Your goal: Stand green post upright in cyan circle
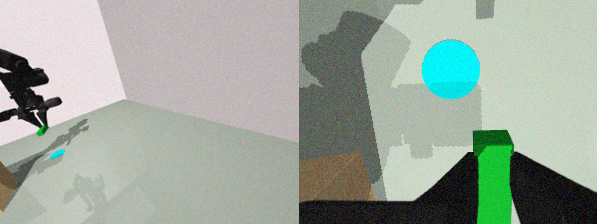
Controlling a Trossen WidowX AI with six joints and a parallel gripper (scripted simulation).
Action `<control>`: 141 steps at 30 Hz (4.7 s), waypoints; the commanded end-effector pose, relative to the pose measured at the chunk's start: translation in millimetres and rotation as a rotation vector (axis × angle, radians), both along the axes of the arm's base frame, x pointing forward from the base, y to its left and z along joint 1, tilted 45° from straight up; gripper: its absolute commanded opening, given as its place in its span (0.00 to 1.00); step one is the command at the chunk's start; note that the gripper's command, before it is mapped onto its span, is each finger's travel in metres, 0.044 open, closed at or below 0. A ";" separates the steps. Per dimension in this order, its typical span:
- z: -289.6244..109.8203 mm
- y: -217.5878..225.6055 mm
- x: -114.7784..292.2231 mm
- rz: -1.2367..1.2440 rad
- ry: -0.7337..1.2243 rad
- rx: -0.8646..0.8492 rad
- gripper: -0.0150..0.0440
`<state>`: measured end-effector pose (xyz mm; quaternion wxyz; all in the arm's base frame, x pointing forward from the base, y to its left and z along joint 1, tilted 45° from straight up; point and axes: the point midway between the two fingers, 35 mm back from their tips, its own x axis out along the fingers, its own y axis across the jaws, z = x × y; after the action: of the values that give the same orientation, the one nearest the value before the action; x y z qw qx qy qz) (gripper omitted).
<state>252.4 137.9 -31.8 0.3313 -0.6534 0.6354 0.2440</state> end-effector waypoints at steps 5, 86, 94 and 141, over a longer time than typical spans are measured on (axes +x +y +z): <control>-13.3 12.1 -11.7 0.081 0.076 -0.017 0.29; -45.0 -3.9 -35.9 0.000 0.390 0.425 0.29; -45.9 -5.0 -36.5 -0.006 0.405 0.485 0.29; -43.7 -7.6 -35.1 0.000 0.426 0.852 0.29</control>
<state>218.9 131.0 -75.9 0.4274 -0.4011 0.5390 0.6048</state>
